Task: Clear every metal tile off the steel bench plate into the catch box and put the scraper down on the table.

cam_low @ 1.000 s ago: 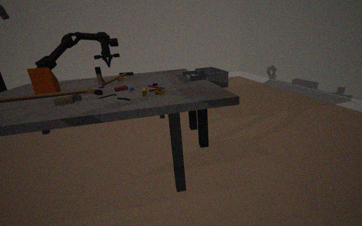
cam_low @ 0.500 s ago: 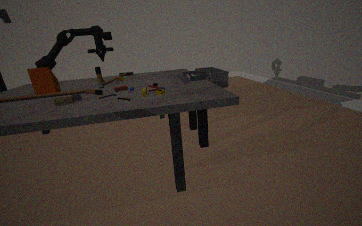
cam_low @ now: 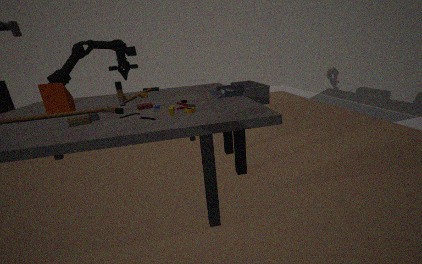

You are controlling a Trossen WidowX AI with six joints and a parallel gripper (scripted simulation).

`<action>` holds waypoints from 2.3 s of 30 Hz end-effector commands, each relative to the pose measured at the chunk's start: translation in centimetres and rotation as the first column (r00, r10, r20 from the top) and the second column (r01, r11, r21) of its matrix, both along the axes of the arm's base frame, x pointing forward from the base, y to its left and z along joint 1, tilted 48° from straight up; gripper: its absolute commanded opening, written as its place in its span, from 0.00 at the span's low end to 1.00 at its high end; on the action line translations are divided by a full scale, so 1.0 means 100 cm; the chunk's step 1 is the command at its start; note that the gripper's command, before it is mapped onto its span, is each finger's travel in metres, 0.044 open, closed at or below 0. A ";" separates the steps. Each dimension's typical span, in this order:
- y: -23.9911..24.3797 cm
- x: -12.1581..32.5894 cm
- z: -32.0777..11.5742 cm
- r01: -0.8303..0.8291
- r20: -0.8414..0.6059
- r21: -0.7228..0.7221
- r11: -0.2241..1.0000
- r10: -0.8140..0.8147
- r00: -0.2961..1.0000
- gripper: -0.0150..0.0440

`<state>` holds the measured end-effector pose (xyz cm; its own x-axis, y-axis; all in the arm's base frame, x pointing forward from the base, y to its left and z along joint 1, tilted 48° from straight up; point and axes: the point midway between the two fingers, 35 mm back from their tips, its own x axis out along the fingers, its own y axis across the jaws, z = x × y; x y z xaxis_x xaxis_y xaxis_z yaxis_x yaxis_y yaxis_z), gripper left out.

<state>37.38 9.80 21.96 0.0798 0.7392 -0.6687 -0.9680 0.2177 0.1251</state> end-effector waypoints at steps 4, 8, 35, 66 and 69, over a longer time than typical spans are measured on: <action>0.013 0.002 -0.012 0.001 -0.008 -0.005 1.000 -0.001 1.000 0.25; 0.020 0.004 -0.019 0.003 -0.010 -0.005 1.000 -0.003 1.000 0.25; 0.073 0.006 -0.063 0.018 -0.025 0.005 1.000 -0.018 1.000 0.25; 0.091 0.020 -0.078 0.023 -0.030 0.013 1.000 -0.023 0.999 0.25; 0.090 0.023 -0.078 0.023 -0.030 0.013 1.000 -0.023 0.999 0.25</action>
<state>39.45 18.85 14.48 0.0819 0.7474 -0.6593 -0.9587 0.2398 0.1527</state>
